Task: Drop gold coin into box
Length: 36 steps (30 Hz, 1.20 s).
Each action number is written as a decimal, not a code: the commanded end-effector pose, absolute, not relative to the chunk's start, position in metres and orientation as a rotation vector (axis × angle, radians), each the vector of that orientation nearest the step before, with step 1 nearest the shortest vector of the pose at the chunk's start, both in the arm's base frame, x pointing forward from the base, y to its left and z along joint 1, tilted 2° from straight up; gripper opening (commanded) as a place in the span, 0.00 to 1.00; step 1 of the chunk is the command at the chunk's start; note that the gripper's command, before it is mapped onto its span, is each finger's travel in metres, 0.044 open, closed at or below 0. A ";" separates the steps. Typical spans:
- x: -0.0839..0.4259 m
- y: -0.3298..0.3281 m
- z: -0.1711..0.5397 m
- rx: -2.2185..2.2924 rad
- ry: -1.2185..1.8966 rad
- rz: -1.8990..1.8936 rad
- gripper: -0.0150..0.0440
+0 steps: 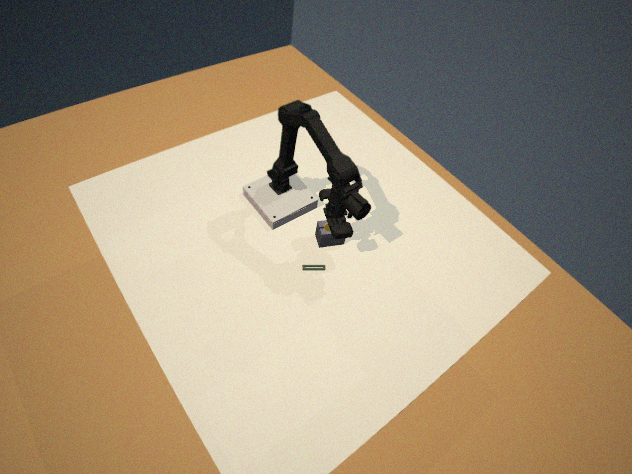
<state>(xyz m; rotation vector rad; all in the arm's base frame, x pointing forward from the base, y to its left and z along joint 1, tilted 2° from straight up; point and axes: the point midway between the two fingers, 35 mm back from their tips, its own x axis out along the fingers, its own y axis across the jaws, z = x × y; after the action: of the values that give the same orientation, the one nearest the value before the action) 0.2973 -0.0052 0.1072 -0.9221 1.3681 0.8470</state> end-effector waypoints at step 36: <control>0.272 0.027 0.101 -0.912 1.371 0.844 0.25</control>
<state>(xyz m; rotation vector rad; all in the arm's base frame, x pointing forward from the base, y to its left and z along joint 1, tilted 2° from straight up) 0.2735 0.0264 0.1028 -0.9179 1.3680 0.8477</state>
